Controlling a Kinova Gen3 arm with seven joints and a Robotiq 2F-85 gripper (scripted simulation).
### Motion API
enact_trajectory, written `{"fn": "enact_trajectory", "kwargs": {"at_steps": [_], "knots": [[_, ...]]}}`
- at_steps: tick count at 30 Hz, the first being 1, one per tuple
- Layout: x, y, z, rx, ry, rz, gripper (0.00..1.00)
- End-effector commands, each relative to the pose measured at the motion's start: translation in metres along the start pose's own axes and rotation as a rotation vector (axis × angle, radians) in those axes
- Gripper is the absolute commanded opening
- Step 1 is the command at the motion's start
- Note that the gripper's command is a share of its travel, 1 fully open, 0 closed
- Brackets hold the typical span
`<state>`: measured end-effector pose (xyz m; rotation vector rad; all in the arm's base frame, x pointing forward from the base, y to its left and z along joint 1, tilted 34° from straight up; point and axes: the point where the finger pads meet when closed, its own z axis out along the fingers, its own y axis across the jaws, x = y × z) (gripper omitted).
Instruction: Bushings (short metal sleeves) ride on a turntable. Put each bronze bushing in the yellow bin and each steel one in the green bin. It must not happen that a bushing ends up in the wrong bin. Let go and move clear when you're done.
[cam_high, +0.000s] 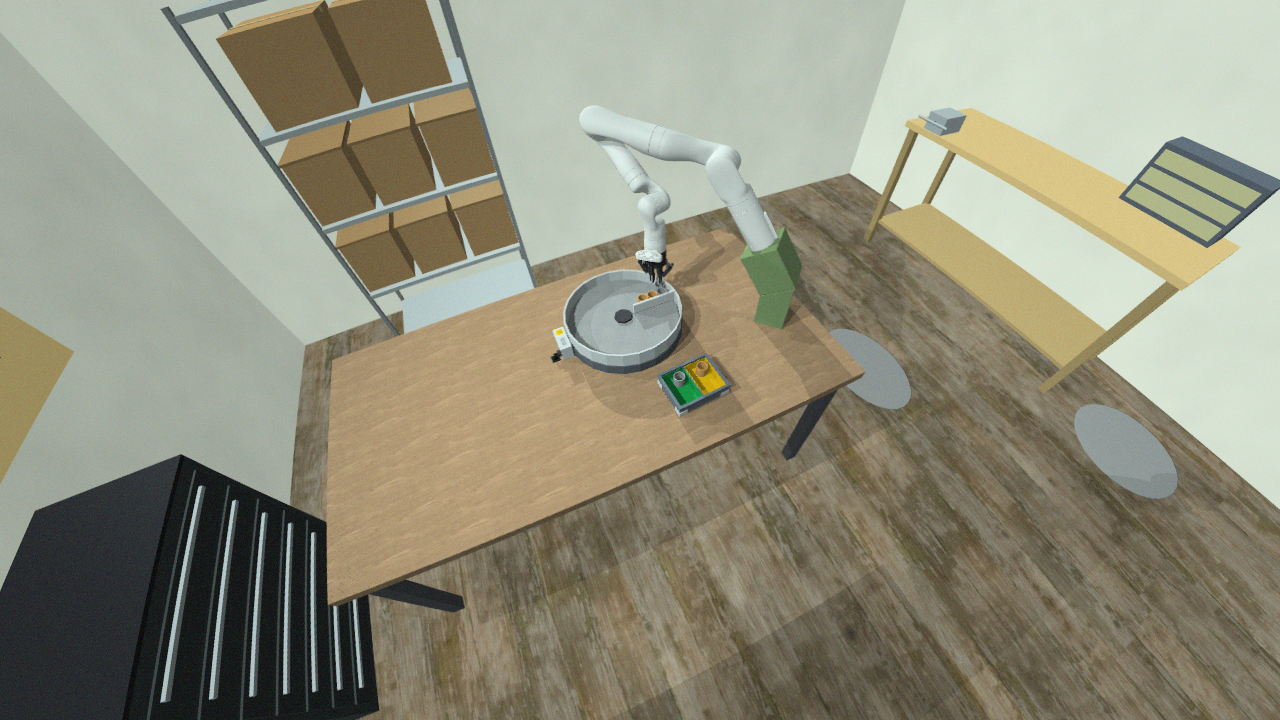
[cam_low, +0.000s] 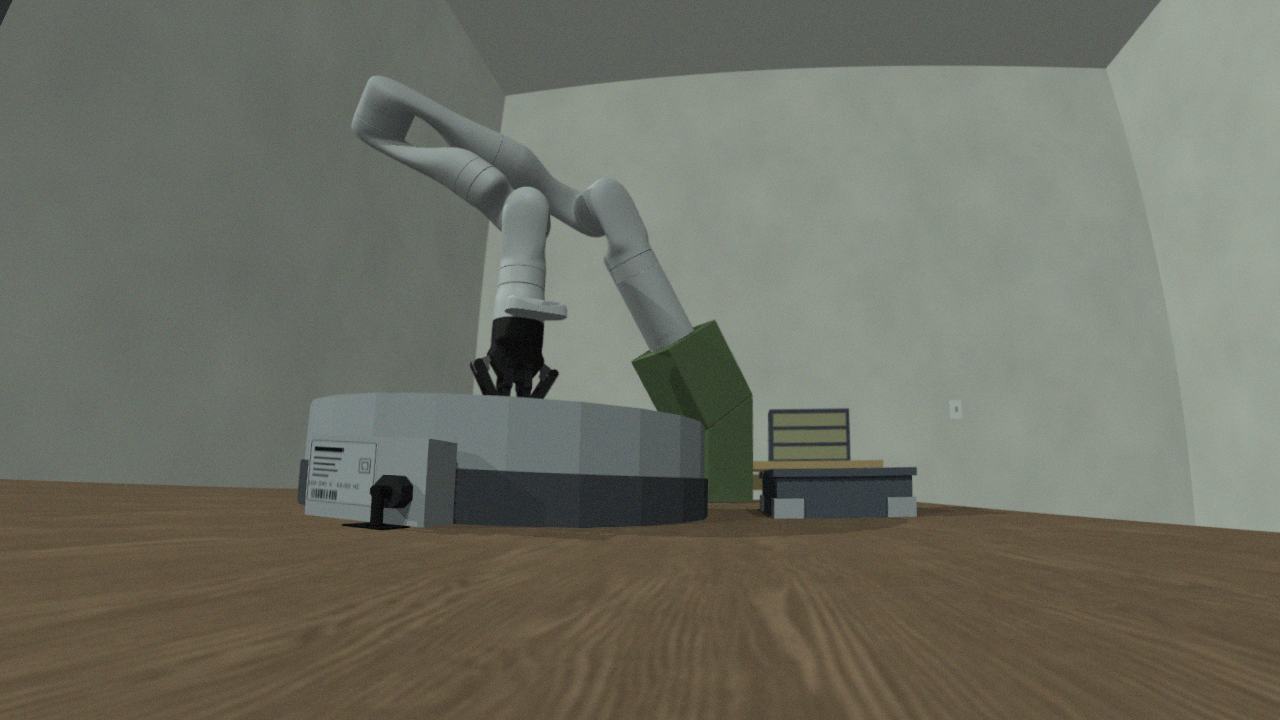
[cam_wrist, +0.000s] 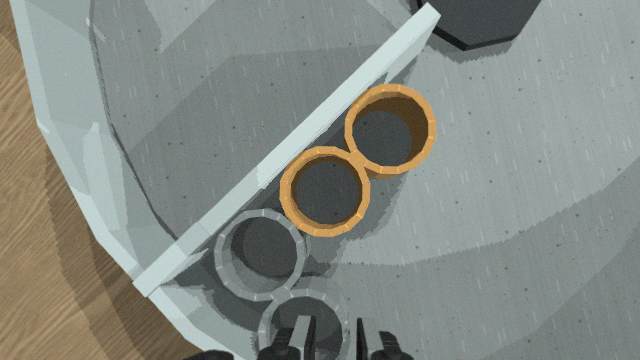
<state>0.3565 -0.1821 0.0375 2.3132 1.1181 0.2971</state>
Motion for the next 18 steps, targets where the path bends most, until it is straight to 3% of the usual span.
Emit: {"fn": "enact_trajectory", "kwargs": {"at_steps": [1, 18], "knots": [[0.000, 0.000, 0.002, 0.000, 0.000, 0.000, 0.18], [0.000, 0.000, 0.014, 0.000, 0.000, 0.000, 0.18]]}}
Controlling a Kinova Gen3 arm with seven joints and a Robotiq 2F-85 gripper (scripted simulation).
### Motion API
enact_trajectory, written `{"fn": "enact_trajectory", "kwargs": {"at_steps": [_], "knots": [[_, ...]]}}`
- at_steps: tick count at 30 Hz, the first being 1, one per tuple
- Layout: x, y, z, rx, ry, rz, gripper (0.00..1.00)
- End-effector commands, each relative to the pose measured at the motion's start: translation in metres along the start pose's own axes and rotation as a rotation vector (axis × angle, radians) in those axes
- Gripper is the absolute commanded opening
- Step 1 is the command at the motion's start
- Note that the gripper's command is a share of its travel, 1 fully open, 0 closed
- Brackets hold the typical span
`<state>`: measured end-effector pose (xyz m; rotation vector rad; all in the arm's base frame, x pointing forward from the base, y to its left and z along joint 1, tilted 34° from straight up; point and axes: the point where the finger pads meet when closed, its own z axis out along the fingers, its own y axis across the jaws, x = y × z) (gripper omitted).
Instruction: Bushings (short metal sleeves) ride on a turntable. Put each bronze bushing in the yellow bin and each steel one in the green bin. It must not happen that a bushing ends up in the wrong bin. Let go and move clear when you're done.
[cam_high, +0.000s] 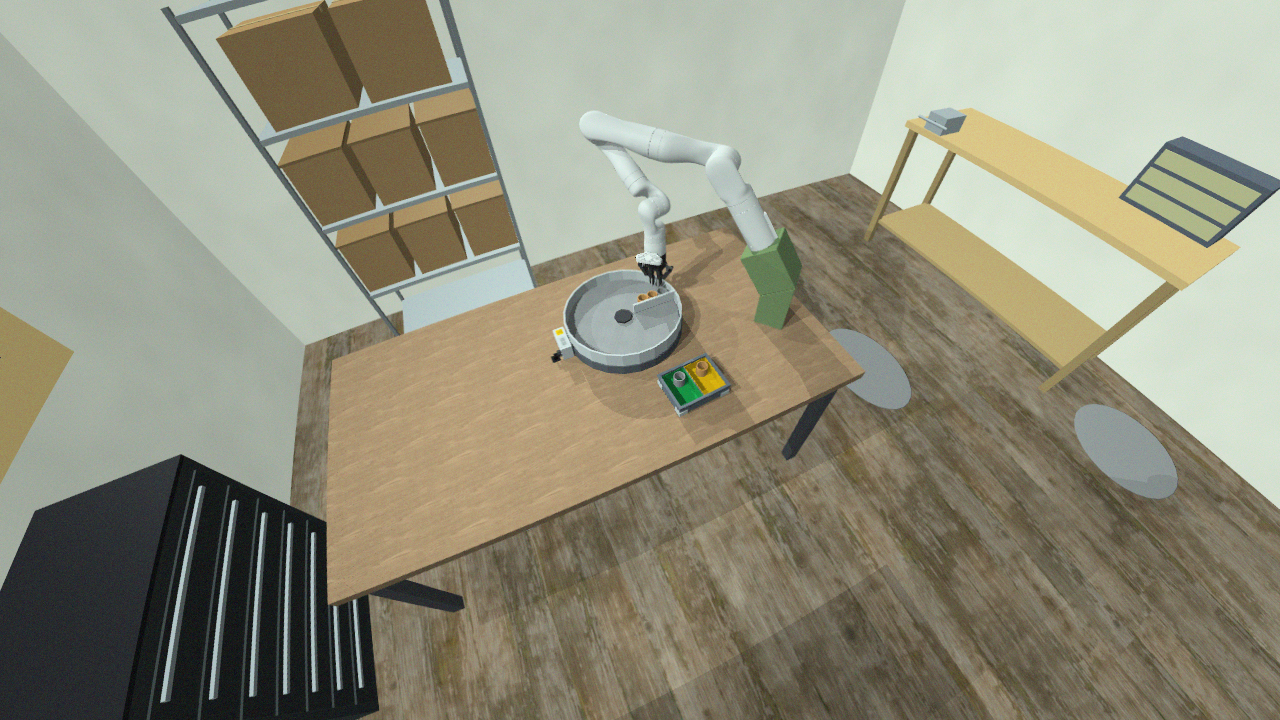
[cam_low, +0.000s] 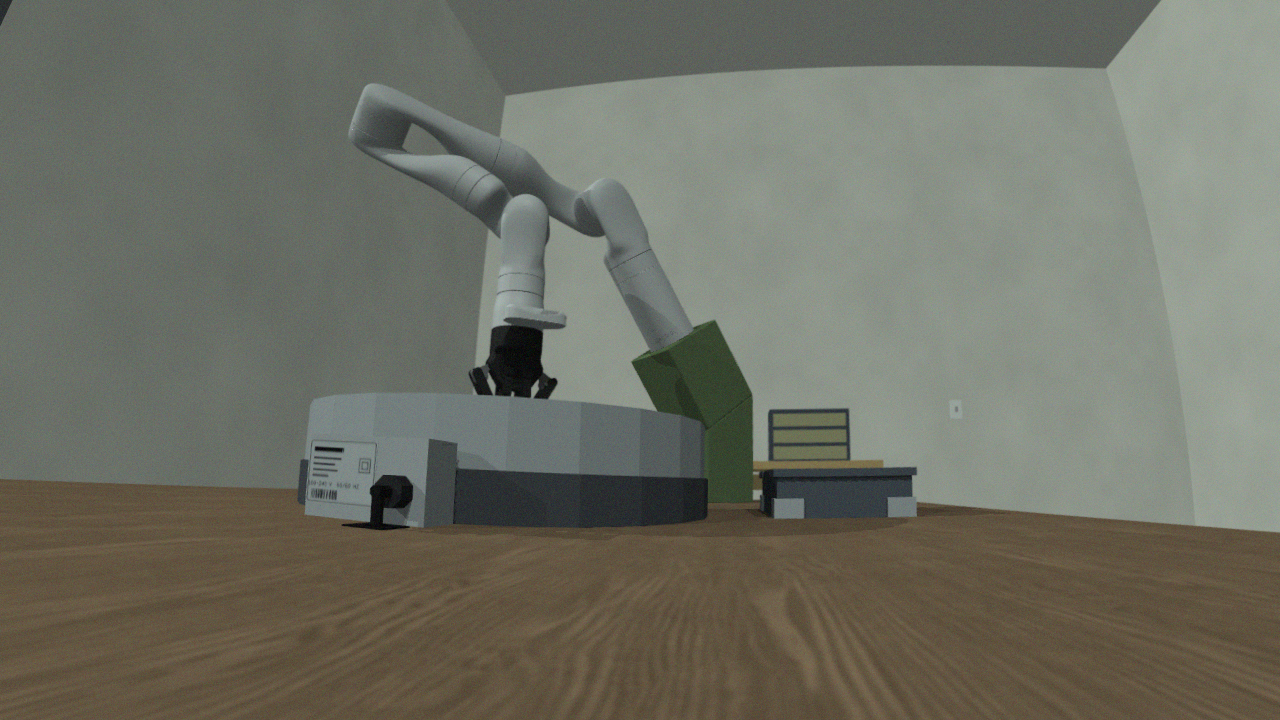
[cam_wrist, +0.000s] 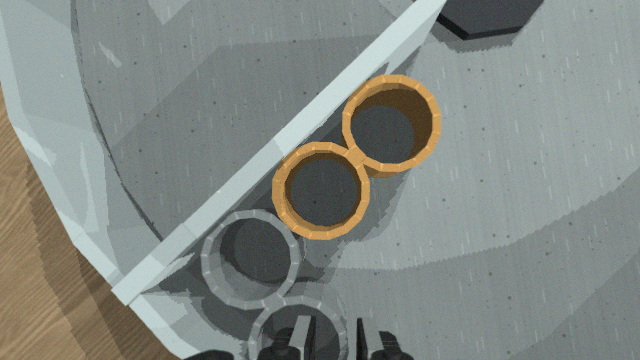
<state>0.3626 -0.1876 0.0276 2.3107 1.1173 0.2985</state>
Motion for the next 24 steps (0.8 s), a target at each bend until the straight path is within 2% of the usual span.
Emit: {"fn": "enact_trajectory", "kwargs": {"at_steps": [1, 14, 24], "knots": [[0.000, -0.001, 0.003, 0.003, 0.000, 0.000, 0.18], [0.000, -0.001, 0.014, 0.003, 0.000, 0.000, 0.18], [0.000, -0.001, 0.014, 0.003, 0.000, 0.000, 0.18]]}}
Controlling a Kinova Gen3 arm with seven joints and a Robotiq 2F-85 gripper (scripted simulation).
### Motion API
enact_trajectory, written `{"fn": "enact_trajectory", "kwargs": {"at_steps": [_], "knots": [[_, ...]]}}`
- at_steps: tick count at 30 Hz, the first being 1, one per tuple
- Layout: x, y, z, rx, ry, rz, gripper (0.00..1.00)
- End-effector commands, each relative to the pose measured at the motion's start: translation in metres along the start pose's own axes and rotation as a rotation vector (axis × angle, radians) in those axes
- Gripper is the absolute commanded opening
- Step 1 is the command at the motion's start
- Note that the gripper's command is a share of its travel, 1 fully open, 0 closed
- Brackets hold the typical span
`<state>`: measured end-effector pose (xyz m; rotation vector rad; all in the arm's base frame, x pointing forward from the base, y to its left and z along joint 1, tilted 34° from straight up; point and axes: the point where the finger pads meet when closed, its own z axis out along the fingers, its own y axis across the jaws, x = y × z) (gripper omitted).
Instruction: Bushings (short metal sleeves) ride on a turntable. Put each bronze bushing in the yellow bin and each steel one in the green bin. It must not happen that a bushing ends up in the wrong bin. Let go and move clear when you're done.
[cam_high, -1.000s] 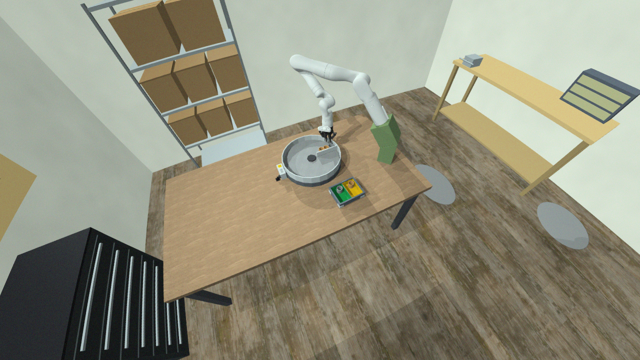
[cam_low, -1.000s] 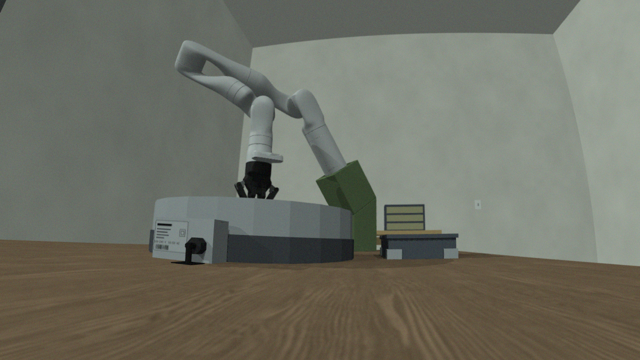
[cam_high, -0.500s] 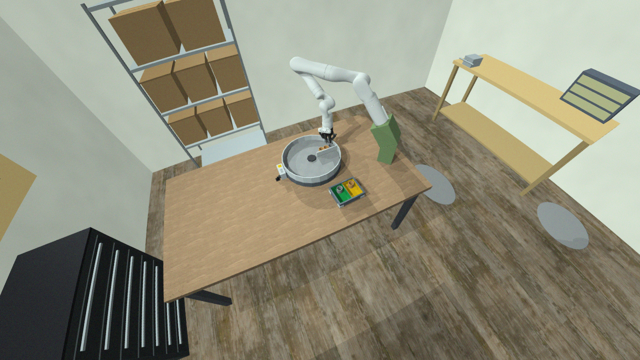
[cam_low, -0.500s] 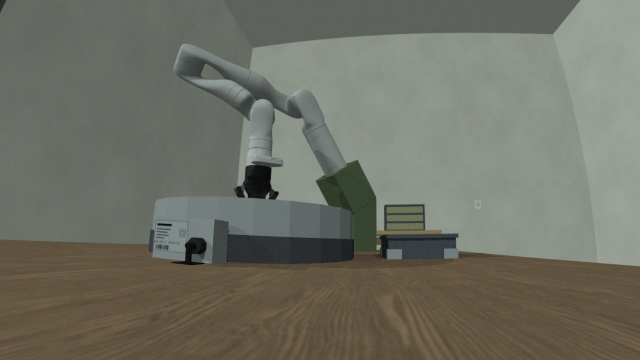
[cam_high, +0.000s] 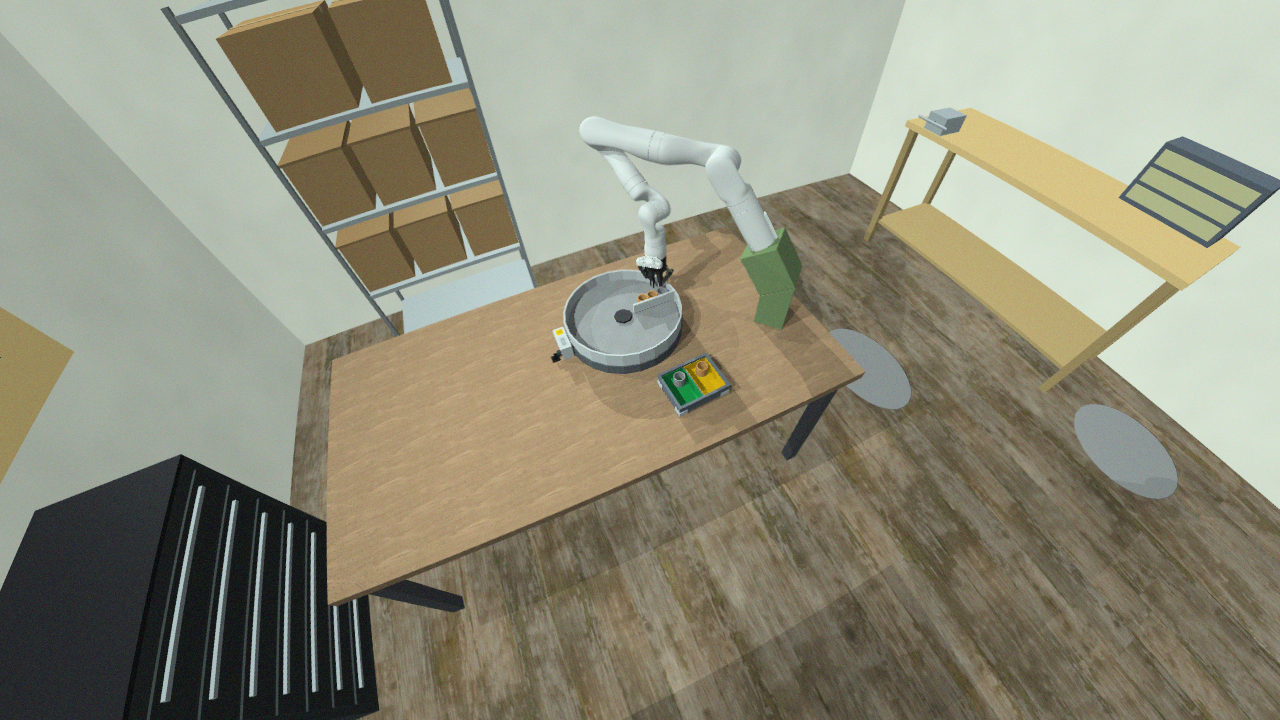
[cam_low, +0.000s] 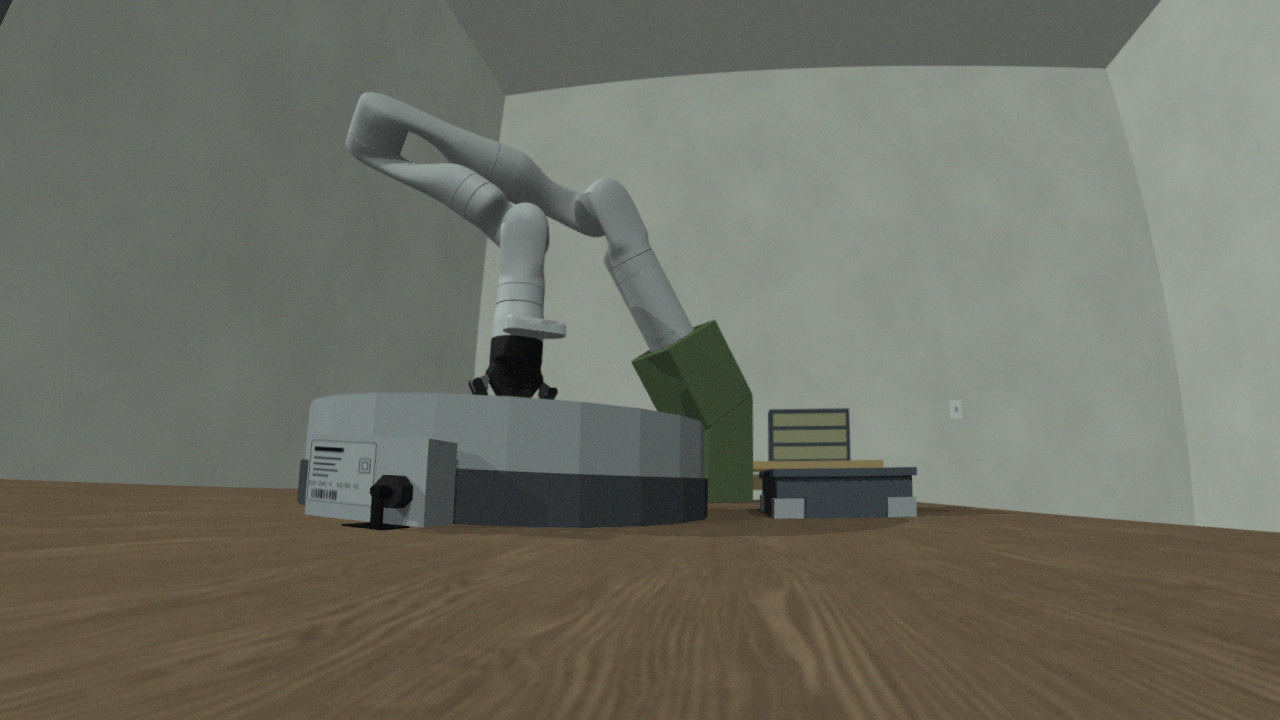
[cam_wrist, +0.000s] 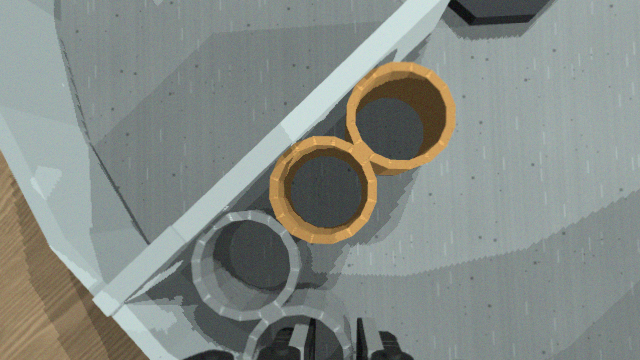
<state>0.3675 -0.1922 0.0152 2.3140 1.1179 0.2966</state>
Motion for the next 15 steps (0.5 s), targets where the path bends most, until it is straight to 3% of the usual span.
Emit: {"fn": "enact_trajectory", "kwargs": {"at_steps": [1, 2, 3, 15], "knots": [[0.0002, 0.0001, -0.0002, 0.000, 0.000, 0.000, 0.18], [0.0002, 0.0001, -0.0002, 0.000, 0.000, 0.000, 0.18], [0.0001, 0.0002, -0.0003, -0.001, 0.000, 0.000, 0.00], [0.0002, 0.0027, -0.0002, -0.006, 0.000, 0.001, 0.00]]}}
